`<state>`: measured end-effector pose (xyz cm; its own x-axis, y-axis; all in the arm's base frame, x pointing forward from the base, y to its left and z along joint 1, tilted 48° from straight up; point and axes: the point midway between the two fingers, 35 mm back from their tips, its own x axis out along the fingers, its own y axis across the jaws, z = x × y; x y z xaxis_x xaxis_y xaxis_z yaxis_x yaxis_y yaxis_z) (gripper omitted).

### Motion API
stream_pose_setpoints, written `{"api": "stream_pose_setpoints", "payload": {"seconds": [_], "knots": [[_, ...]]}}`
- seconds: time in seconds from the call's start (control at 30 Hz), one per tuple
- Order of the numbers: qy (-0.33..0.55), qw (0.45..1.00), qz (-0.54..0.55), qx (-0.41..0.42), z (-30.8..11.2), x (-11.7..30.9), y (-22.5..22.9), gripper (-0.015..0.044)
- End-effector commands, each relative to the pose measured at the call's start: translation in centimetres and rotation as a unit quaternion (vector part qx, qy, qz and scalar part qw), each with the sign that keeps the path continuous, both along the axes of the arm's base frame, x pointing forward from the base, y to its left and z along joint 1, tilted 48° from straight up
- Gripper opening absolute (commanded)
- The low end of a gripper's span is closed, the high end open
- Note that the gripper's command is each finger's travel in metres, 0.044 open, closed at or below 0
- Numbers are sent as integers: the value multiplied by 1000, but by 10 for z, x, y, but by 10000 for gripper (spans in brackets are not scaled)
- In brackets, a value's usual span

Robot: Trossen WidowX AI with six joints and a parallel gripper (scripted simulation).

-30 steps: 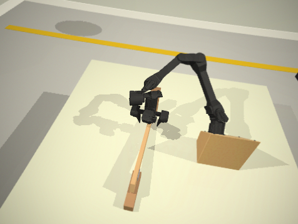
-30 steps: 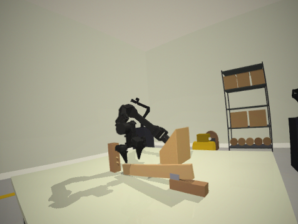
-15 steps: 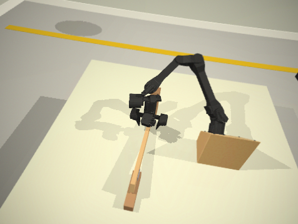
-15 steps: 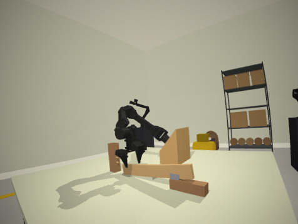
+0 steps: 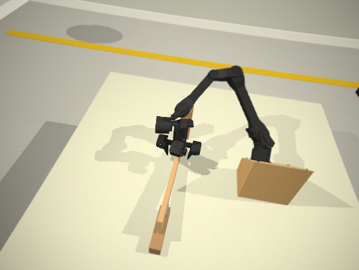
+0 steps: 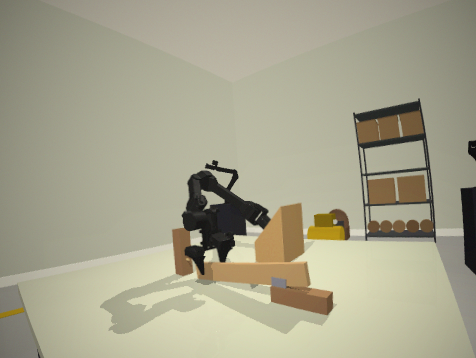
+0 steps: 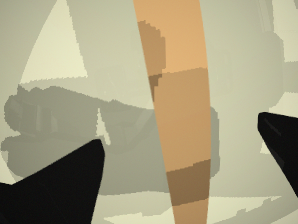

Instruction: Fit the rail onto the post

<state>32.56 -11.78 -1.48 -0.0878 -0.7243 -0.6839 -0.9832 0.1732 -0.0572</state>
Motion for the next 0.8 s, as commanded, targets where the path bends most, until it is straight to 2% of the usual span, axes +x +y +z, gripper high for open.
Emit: {"api": "stream_pose_setpoints", "payload": {"seconds": [0.0, 0.37, 0.77], "knots": [[2, 1000, 2, -3, -3, -1, -4, 440], [3, 1000, 2, -5, -13, -4, -16, 440], [3, 1000, 2, -5, -13, -4, -16, 125]]}}
